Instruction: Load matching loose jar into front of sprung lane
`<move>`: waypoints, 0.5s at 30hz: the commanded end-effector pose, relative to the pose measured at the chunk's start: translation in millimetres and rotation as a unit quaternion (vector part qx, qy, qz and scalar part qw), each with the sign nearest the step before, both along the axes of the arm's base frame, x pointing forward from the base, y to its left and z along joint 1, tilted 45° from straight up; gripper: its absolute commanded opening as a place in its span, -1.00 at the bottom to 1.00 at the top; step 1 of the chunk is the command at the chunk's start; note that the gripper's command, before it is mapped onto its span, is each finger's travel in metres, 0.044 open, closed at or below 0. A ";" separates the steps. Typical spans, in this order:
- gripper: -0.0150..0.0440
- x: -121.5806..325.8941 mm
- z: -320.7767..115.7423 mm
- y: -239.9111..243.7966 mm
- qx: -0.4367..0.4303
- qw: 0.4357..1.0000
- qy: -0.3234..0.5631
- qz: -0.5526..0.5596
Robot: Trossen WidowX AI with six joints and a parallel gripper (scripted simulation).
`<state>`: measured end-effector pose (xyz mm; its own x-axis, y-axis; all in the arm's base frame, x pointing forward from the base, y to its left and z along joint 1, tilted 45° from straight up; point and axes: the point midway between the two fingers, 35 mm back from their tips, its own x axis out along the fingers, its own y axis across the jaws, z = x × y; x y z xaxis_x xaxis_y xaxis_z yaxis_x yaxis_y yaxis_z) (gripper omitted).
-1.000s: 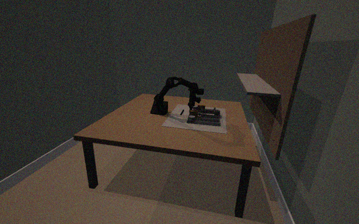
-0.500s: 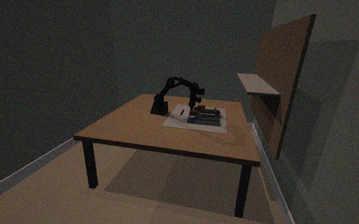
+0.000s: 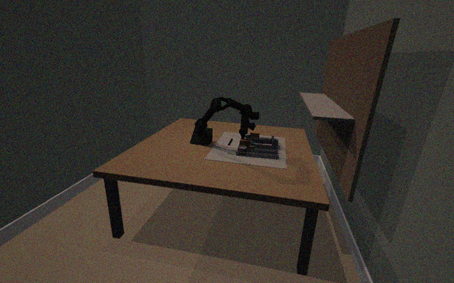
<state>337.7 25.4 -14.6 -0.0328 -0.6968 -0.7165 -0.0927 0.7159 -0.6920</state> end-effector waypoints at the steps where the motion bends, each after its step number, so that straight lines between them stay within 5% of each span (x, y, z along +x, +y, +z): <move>1: -0.49 8.1 3.4 0.9 -0.003 1.000 -0.014 0.005; 15: -0.49 8.1 2.0 -0.5 -0.003 1.000 -0.014 0.005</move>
